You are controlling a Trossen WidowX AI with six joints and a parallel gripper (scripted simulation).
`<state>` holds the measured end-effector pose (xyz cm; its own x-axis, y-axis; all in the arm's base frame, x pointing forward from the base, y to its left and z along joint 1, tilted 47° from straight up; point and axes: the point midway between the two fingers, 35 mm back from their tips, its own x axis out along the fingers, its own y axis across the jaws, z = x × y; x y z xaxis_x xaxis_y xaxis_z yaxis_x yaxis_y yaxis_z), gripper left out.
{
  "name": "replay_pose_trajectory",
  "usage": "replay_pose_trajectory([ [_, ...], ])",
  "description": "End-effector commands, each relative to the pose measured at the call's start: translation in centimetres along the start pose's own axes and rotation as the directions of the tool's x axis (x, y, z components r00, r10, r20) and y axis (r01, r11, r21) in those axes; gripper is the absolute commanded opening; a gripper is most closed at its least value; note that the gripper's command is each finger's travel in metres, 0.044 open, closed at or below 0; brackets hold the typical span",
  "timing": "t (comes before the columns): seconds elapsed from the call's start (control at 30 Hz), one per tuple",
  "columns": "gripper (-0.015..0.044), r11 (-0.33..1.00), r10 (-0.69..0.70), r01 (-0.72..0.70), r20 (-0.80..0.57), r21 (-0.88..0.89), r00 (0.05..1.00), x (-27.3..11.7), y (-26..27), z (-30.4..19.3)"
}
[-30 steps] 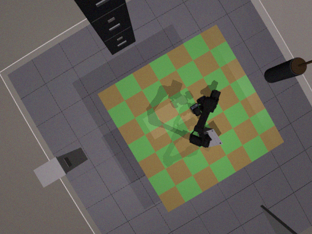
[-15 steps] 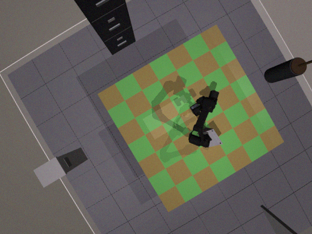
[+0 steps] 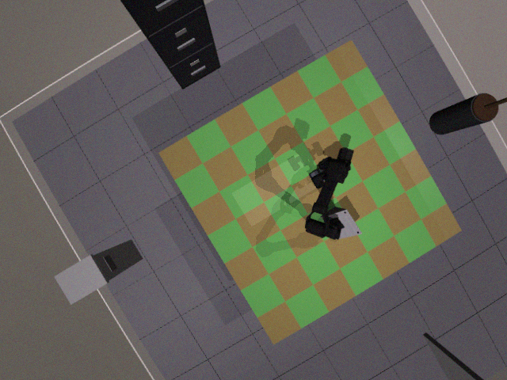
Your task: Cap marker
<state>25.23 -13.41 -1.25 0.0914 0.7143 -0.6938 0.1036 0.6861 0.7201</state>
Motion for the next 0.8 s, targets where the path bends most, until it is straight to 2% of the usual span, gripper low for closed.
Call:
replay_pose_trajectory([
  [0.0, 0.0, 1.0, 0.009, -0.009, -0.007, 0.0, 1.0, 0.8, 0.1, 0.0],
  [0.27, 0.0, 1.0, -0.001, 0.001, 0.004, -0.005, 1.0, 0.0, 0.0, 0.2],
  [0.5, 0.0, 1.0, -0.002, 0.002, 0.001, -0.002, 1.0, -7.9, -0.2, 0.2],
  [0.67, 0.0, 1.0, -0.002, 0.002, 0.001, -0.002, 1.0, -8.7, -0.2, 0.1],
  [0.77, 0.0079, 1.0, -0.002, 0.002, 0.001, -0.002, 1.0, -8.7, -0.2, 0.1],
])
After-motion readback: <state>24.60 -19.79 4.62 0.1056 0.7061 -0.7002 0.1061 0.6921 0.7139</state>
